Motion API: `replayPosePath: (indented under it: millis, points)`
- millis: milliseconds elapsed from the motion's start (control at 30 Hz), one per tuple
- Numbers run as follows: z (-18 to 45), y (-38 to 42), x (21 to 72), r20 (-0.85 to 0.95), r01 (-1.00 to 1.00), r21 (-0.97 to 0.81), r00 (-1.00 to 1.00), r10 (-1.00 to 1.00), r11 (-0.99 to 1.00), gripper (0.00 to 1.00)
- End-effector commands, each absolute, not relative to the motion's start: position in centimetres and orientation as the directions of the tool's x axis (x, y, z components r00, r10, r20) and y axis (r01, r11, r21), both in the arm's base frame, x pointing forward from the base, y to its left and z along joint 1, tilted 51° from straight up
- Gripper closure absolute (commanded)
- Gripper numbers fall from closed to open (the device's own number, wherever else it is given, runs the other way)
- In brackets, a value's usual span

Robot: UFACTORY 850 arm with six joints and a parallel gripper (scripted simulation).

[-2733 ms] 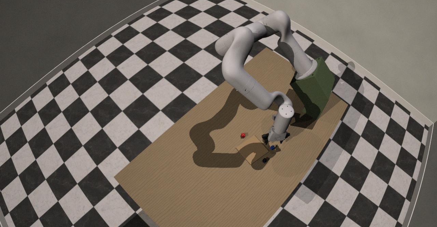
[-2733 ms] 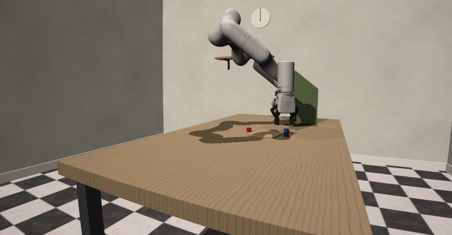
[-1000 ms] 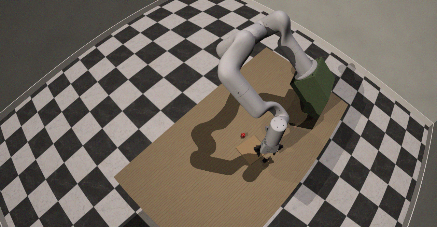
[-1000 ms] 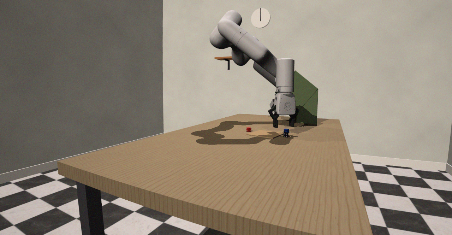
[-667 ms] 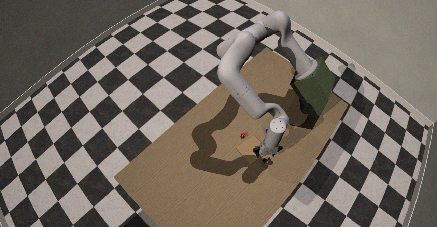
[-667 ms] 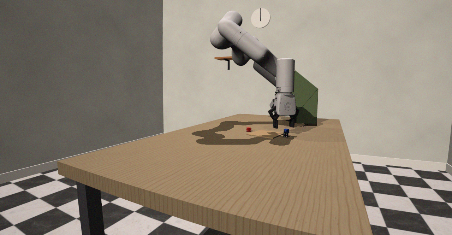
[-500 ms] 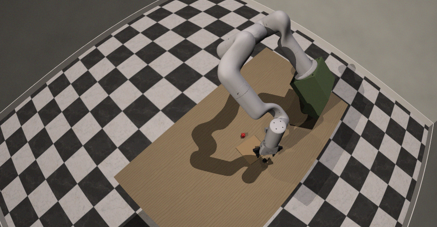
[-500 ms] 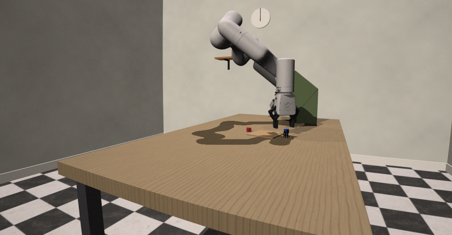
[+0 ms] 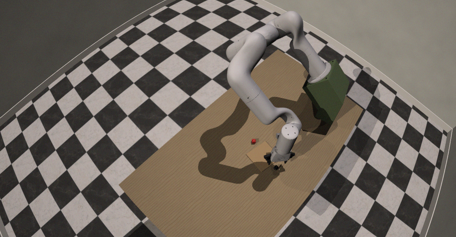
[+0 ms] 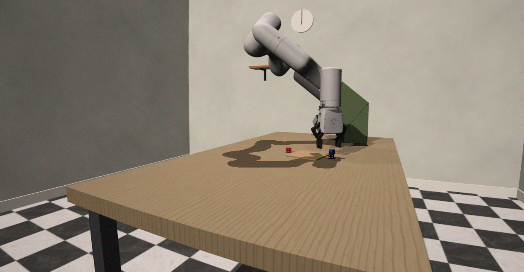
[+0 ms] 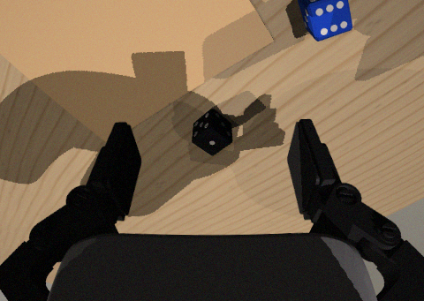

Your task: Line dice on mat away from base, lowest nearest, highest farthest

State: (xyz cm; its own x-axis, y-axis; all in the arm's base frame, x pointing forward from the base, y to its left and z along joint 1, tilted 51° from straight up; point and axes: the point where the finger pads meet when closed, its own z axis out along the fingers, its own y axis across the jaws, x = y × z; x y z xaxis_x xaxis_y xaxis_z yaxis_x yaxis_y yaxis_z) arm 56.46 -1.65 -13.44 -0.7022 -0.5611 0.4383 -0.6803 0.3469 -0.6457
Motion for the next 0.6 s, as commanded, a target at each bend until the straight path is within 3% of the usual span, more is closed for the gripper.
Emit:
replayPosePath:
  millis: [0,567]
  points:
    - [-13.4,-1.6,56.5,0.437,-0.680,-0.646,-0.702,-0.562,0.347,0.00]
    - [-12.3,-0.3,56.1,0.437,-0.680,-0.646,-0.702,-0.562,0.347,0.00]
